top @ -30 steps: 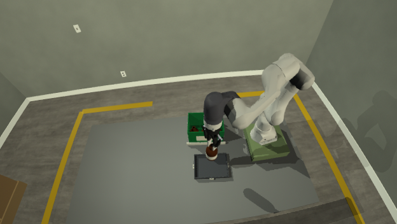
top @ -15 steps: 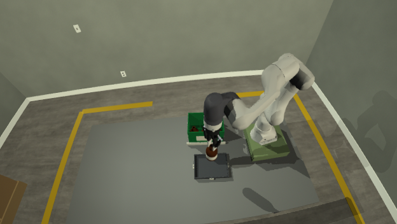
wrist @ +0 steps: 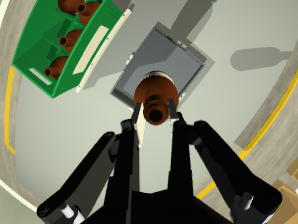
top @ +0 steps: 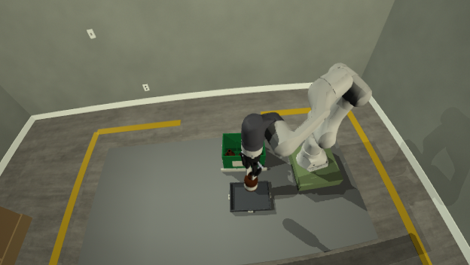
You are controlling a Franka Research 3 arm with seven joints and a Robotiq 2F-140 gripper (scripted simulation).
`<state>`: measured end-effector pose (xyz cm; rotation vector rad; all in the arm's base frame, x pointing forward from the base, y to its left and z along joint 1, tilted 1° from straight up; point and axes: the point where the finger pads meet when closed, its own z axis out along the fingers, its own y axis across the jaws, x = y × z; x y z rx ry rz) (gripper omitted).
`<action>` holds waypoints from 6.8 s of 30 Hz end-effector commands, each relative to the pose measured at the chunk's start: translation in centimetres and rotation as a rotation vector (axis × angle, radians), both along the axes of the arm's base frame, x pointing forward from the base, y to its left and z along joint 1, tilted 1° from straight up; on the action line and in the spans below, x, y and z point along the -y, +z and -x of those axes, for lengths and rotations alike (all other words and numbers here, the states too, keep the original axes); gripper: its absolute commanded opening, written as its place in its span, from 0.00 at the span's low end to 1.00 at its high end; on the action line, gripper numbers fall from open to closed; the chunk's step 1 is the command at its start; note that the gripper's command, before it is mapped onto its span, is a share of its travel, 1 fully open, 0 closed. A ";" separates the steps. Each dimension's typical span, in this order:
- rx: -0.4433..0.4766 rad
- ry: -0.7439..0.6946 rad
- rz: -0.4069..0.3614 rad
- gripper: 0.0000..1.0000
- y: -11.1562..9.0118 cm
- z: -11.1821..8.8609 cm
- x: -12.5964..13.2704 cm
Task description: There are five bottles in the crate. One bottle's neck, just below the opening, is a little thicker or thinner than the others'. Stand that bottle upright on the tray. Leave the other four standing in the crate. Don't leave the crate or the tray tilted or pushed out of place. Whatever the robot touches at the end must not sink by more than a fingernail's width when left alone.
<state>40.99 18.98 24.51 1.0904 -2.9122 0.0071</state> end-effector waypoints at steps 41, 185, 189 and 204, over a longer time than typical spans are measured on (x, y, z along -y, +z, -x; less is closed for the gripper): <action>0.011 -0.003 -0.005 0.10 -11.2 -0.1 -0.2; 0.011 -0.003 -0.005 0.10 -15.6 0.0 0.1; 0.011 -0.003 -0.005 0.10 -15.7 0.0 0.1; 0.011 -0.003 -0.005 0.10 -15.7 0.0 0.1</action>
